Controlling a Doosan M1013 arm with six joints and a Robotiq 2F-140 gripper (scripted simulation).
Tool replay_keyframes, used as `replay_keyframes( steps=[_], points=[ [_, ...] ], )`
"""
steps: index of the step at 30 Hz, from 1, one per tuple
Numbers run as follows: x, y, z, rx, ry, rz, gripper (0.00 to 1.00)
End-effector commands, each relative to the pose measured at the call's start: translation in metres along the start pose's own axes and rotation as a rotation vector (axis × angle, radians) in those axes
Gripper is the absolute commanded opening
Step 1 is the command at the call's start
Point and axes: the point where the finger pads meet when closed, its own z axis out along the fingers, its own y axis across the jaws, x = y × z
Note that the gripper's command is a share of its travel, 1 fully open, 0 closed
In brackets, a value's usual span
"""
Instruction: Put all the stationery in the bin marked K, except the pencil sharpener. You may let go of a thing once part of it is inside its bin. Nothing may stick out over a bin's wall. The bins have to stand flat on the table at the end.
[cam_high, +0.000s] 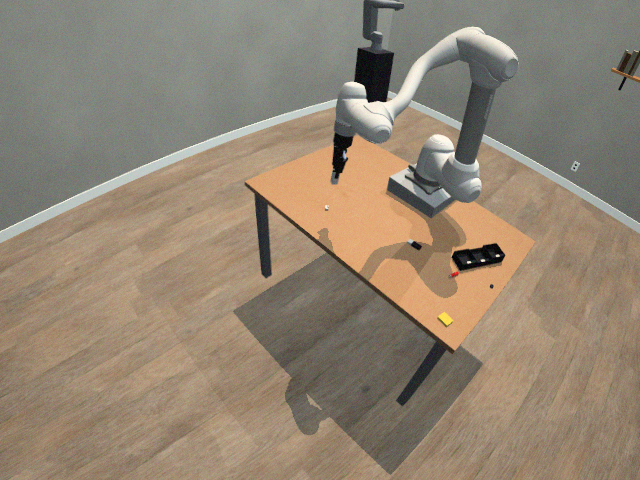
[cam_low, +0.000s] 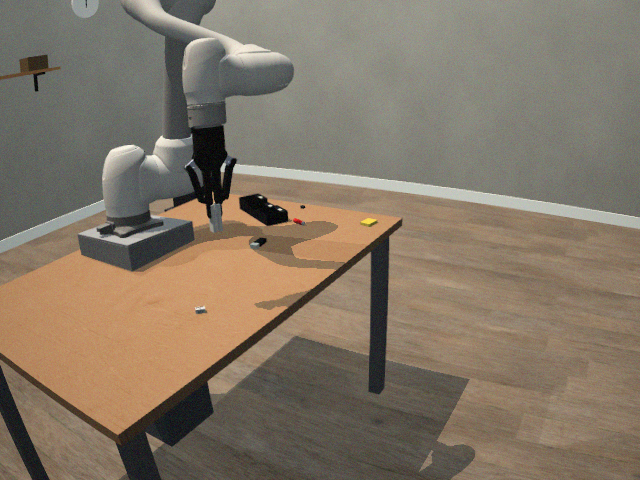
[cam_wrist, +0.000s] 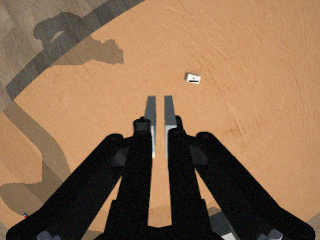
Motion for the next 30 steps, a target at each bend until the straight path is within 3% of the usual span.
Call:
replay_keyframes(
  steps=[1,7,10,17,22,30],
  points=[
    [-0.026,-0.017,0.001,0.012,-0.025,-0.114,0.15],
    [-0.042,-0.029,0.0,0.012,-0.025,-0.114,0.15],
    [-0.063,-0.043,-0.002,0.023,-0.044,-0.244,0.15],
    [-0.079,-0.054,-0.003,0.023,-0.044,-0.244,0.15],
    [-0.115,-0.074,-0.004,0.035,-0.062,-0.373,0.15],
    [-0.132,-0.082,-0.004,0.045,-0.075,-0.472,0.15]
  ],
)
